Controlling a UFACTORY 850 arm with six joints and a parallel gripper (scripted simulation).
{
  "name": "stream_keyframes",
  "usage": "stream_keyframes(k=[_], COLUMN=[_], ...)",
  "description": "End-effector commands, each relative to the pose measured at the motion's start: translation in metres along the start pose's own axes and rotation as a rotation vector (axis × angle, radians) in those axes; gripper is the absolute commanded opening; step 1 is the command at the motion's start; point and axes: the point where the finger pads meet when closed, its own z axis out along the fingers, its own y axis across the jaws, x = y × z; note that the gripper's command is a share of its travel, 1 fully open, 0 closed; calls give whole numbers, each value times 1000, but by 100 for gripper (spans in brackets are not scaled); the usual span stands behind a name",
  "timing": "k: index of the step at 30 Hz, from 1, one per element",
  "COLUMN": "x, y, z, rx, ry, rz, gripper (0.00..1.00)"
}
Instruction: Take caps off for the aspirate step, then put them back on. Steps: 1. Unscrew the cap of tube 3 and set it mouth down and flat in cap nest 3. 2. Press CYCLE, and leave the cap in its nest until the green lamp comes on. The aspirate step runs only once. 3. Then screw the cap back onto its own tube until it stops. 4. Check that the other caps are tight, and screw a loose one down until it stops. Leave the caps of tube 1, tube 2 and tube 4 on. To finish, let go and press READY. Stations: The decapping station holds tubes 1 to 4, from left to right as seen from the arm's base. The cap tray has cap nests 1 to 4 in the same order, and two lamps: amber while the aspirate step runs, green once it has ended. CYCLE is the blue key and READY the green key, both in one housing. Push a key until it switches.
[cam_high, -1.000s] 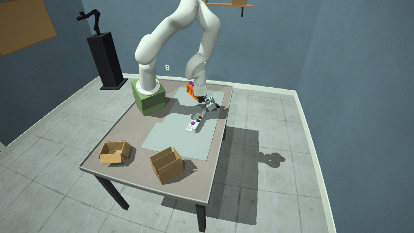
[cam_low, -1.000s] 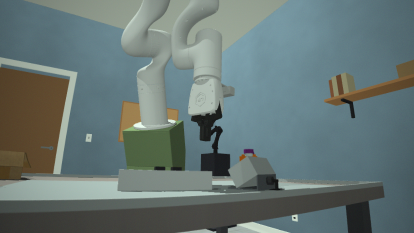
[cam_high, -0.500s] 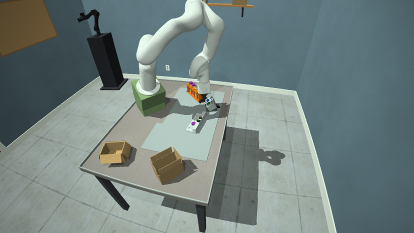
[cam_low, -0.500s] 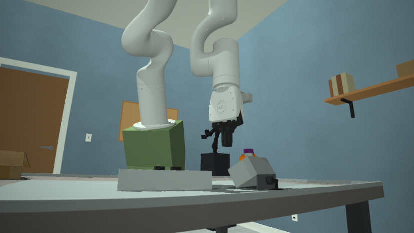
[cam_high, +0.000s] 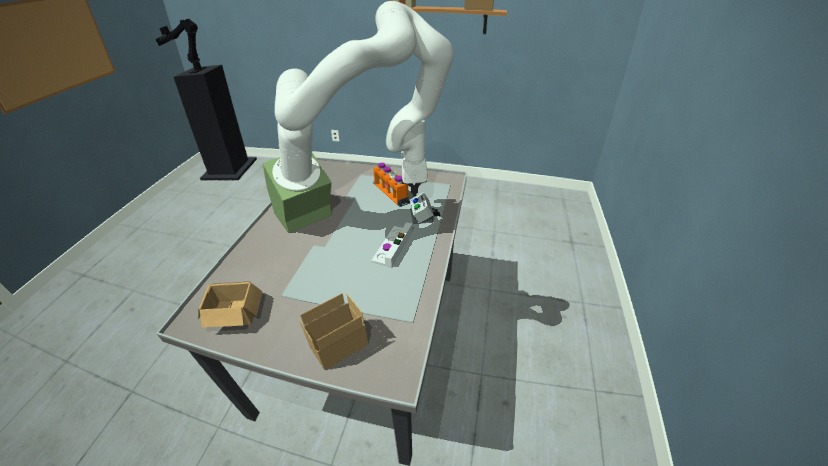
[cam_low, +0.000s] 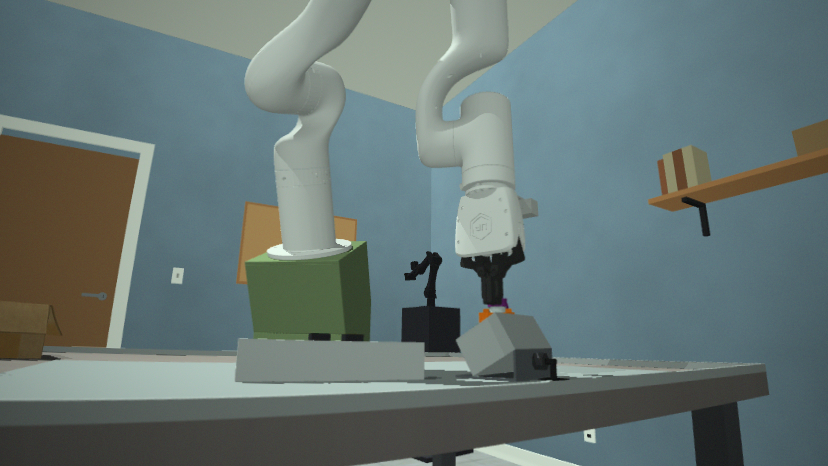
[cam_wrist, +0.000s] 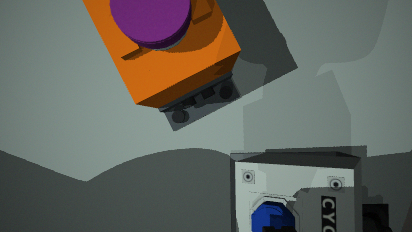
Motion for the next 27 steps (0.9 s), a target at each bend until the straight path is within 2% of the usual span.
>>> stream_keyframes(k=[1,9,13,27], x=[4,4,4,4], y=[4,4,4,4], z=[2,7,19,19], rx=[4,4,4,4], ry=[-3,-3,-3,-3], rz=[0,0,0,0], gripper=[0,0,0,0])
